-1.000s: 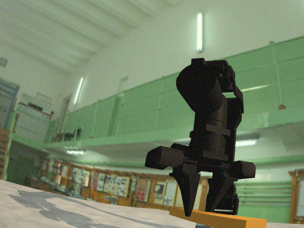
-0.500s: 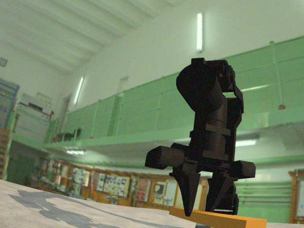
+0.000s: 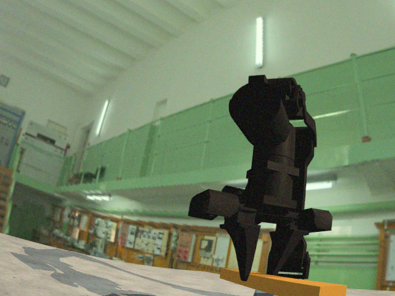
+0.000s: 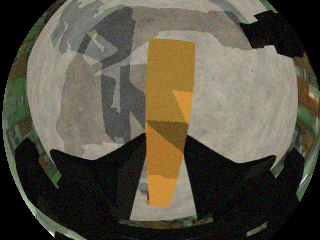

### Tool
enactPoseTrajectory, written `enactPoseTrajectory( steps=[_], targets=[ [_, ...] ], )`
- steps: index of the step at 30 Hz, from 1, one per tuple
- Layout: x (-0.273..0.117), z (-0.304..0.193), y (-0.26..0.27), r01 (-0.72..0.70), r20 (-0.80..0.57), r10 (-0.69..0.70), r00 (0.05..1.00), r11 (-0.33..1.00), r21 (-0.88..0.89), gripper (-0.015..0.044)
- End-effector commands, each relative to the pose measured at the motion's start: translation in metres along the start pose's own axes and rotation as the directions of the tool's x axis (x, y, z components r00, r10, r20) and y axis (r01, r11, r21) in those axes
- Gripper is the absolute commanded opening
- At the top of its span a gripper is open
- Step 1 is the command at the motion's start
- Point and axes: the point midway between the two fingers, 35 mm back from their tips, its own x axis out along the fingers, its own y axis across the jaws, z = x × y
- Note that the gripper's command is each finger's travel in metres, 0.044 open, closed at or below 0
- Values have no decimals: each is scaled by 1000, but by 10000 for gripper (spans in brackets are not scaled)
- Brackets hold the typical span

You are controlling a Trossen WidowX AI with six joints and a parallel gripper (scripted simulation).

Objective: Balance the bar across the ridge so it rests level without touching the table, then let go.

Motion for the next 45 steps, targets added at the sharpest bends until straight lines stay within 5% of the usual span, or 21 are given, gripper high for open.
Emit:
enactPoseTrajectory(
  steps=[1,17,24,45],
  targets=[
    [0,0,0,0,0,0,1000,1000,0,0],
    [0,0,0,0,0,0,1000,1000,0,0],
    [0,0,0,0,0,0,1000,1000,0,167],
    [0,0,0,0,0,0,1000,1000,0,169]
  ],
)
